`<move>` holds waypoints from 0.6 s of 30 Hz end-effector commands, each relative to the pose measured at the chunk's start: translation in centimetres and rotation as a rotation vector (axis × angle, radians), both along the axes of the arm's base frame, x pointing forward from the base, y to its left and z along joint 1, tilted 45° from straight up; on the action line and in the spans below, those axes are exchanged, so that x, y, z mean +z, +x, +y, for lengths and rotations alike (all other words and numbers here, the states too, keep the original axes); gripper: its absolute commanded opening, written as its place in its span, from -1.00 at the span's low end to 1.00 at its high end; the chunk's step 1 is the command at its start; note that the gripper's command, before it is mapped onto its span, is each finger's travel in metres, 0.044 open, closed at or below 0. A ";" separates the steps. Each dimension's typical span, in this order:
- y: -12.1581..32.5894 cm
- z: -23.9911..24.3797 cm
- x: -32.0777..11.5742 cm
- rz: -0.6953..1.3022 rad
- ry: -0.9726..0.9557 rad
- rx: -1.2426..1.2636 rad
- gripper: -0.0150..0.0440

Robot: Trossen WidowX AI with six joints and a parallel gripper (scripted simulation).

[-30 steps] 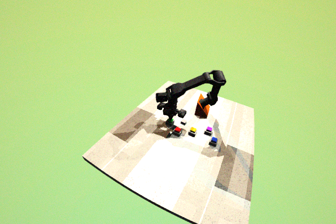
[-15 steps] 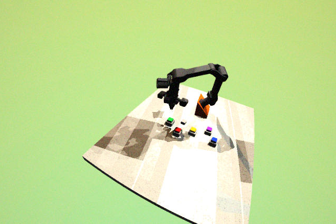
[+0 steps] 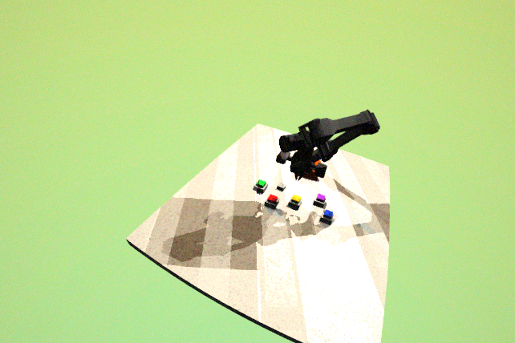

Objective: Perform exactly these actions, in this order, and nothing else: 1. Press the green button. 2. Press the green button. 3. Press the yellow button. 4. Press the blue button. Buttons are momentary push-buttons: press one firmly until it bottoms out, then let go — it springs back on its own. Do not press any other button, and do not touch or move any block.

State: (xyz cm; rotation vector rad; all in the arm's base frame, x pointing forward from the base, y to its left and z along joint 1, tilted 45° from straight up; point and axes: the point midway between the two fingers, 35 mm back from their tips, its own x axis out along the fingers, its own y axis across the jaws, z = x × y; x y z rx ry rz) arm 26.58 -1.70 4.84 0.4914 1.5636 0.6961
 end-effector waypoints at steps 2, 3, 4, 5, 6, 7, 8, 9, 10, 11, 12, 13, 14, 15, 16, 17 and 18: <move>-0.8 1.2 0.7 0.025 0.013 -0.017 -0.42; -0.8 1.2 0.7 0.025 0.013 -0.017 -0.42; -0.8 1.2 0.7 0.025 0.013 -0.017 -0.42; -0.8 1.4 0.5 0.025 0.013 -0.018 -0.42; -0.9 1.9 -0.1 0.025 0.013 -0.018 -0.42; -0.9 2.8 -1.0 0.025 0.012 -0.018 -0.42; -1.1 3.9 -2.2 0.025 0.013 -0.018 -0.42; -1.4 4.8 -3.0 0.025 0.014 -0.018 -0.42; -1.5 5.3 -3.5 0.025 0.015 -0.017 -0.42; -1.6 5.5 -3.7 0.025 0.016 -0.017 -0.42; -1.6 5.5 -3.7 0.025 0.016 -0.017 -0.42; -1.6 5.5 -3.7 0.025 0.016 -0.017 -0.42; -1.6 5.5 -3.7 0.025 0.016 -0.017 -0.42; -1.6 5.5 -3.7 0.025 0.016 -0.017 -0.42; -1.6 5.6 -3.8 0.025 0.016 -0.017 -0.42; -1.6 5.6 -3.9 0.025 0.016 -0.017 -0.42; -1.6 5.8 -4.0 0.025 0.016 -0.017 -0.42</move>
